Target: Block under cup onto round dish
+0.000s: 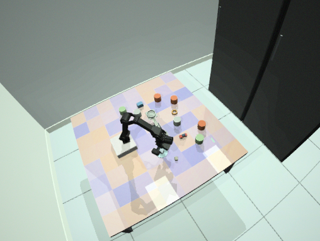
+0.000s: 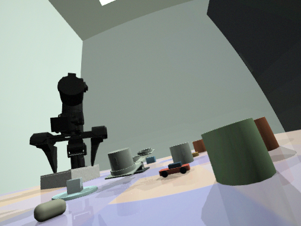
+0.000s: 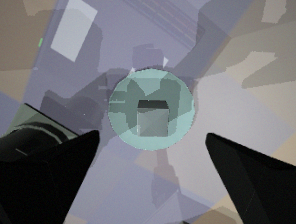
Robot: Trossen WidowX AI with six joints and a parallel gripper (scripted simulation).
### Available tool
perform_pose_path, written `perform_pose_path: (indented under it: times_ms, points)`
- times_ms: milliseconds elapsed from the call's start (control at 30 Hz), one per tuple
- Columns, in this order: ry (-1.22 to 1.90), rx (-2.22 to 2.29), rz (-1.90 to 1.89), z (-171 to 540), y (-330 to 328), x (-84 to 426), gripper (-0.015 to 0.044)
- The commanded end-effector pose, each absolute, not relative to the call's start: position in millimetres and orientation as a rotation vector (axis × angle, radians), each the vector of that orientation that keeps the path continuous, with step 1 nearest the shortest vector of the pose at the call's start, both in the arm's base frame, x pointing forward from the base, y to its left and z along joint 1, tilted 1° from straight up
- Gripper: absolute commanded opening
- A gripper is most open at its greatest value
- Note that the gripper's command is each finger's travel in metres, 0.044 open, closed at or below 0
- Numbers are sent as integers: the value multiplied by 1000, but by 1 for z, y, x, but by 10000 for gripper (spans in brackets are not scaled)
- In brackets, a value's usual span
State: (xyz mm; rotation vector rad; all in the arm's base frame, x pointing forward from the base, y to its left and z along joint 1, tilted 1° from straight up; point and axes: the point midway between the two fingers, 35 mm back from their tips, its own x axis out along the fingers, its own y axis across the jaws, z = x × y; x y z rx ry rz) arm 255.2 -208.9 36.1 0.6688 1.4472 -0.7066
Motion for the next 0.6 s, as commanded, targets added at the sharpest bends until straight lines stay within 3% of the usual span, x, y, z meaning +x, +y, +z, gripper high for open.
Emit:
perform_pose_path:
  times_ms: [0,200,567]
  points:
    - [1446,660,-701,52,-208,255,440]
    - [1428,661,-706,96,-207,254,440]
    - [1427,661,-706,99,-206,254,440]
